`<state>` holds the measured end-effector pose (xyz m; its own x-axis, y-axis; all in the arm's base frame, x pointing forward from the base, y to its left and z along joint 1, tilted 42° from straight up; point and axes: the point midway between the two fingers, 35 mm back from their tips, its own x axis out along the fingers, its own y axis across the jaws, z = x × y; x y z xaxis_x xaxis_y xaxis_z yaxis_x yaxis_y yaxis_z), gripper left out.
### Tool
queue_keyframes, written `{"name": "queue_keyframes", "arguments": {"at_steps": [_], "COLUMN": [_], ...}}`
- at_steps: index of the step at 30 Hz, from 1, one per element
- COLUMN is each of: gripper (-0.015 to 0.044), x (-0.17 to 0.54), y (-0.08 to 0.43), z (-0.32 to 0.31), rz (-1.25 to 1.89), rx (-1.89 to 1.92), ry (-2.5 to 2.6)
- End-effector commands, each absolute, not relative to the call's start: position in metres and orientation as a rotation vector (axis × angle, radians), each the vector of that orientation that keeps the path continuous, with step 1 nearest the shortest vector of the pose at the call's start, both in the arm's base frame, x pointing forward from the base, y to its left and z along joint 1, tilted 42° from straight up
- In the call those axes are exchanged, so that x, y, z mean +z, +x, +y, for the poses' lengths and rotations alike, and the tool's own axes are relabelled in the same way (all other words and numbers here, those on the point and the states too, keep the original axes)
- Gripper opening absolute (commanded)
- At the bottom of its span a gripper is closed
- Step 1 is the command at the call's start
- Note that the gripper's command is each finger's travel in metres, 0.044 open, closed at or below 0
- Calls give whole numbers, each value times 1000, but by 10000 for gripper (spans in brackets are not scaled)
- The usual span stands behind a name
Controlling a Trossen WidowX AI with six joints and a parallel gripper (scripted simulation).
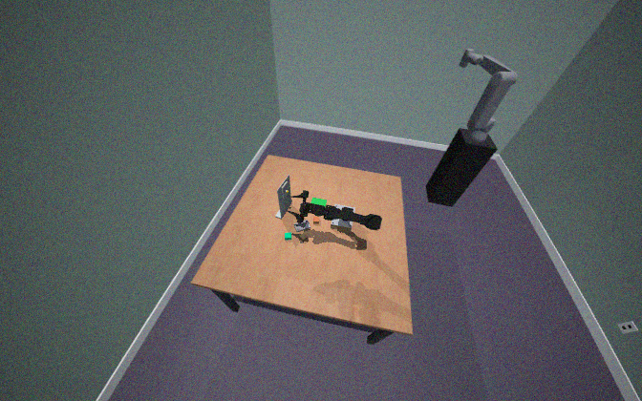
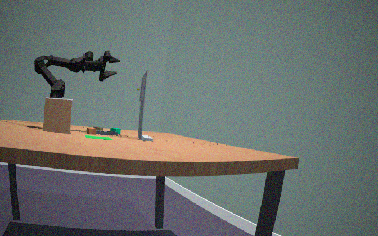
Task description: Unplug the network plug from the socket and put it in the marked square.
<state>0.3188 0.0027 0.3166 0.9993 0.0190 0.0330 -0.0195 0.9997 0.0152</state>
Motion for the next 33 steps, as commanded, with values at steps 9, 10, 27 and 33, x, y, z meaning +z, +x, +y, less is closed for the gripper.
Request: {"name": "queue_keyframes", "arguments": {"at_steps": [9,10,27,33], "gripper": [164,156,156,156], "x": [260,253,132,99], "y": [332,332,313,296], "z": [-8,-9,-33,-40], "rz": [48,60,296,381], "rx": [-50,-58,-148,-156], "ry": [-179,-206,-669,-817]}}
